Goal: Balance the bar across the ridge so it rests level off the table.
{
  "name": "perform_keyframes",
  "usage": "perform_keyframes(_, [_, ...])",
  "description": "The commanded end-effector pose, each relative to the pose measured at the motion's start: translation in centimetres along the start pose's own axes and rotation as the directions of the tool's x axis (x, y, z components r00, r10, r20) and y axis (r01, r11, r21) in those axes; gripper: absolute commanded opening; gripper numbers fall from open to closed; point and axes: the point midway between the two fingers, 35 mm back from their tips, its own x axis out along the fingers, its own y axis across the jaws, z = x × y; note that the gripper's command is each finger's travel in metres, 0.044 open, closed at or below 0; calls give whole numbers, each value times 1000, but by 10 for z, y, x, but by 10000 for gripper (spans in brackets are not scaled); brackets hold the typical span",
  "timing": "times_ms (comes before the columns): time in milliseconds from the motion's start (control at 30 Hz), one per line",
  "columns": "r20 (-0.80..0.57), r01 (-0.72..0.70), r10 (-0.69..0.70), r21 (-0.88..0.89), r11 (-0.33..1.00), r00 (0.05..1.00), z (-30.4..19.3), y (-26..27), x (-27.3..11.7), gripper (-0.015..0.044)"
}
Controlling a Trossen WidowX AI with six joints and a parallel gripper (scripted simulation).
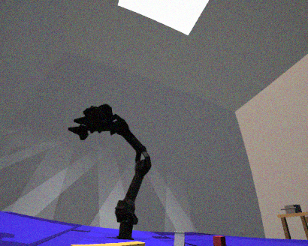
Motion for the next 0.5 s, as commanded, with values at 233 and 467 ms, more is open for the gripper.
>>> perform_keyframes(233, [-233, -74, 76, 19, 997, 969, -65, 41, 39, 315])
perform_keyframes(467, [-363, -107, 108, 22, 994, 926, -106, 67, 51, 315])
